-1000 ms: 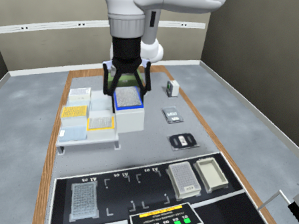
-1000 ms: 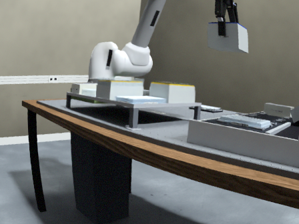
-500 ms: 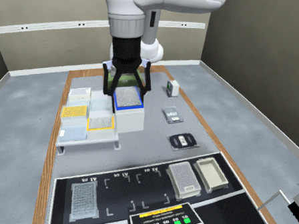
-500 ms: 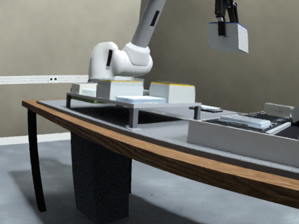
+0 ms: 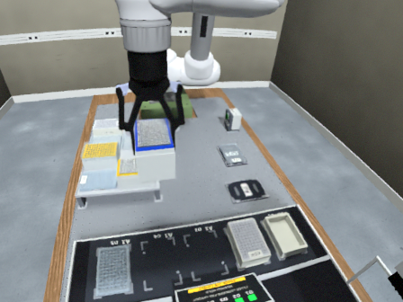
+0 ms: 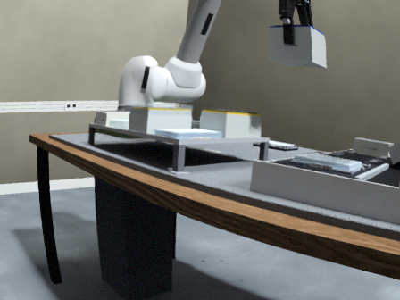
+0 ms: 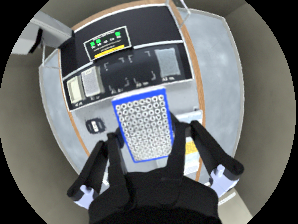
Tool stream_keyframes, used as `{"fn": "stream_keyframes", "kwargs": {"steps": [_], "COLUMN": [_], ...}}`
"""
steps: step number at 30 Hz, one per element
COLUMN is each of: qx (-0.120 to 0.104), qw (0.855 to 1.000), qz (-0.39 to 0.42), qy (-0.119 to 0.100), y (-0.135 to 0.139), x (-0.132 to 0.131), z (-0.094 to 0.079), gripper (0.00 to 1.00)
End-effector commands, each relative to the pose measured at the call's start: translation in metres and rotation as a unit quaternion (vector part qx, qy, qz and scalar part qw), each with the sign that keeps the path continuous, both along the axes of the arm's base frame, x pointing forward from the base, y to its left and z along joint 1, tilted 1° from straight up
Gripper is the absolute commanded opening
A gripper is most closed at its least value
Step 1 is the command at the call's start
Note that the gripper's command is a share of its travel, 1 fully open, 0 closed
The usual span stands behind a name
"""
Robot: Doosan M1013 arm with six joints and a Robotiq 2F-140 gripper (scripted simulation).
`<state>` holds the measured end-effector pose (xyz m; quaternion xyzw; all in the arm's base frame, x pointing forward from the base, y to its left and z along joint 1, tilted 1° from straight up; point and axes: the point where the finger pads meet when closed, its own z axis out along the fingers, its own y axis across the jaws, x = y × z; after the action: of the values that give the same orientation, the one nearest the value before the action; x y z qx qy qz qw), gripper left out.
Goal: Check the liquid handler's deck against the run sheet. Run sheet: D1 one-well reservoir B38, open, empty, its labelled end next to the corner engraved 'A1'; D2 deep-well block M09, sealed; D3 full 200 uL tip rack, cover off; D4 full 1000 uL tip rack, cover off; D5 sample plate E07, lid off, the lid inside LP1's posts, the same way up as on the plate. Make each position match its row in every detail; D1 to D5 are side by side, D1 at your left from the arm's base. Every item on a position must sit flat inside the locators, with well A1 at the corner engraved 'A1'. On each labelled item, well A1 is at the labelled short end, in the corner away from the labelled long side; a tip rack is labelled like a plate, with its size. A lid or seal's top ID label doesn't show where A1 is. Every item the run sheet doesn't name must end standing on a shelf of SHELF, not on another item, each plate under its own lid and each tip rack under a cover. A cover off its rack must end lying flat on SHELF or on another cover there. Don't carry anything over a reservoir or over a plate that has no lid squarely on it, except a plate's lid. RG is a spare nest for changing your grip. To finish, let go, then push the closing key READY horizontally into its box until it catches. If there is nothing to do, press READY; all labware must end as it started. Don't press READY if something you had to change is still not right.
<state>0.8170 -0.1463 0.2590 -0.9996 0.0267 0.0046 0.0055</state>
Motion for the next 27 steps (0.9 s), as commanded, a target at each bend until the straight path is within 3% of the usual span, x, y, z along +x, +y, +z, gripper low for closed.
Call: {"fn": "stream_keyframes", "kwargs": {"steps": [1,9,27], "qx": [0.000,-0.001,0.000], "qw": [1.000,1.000,1.000], "qz": [0.000,-0.001,-0.002], "qy": [0.001,0.000,0.001], "y": [-0.022,-0.021,-0.021], "x": [0.000,-0.001,0.080], "z": [0.002,0.003,0.001], "gripper": [0.10,0.10,0.10]}}
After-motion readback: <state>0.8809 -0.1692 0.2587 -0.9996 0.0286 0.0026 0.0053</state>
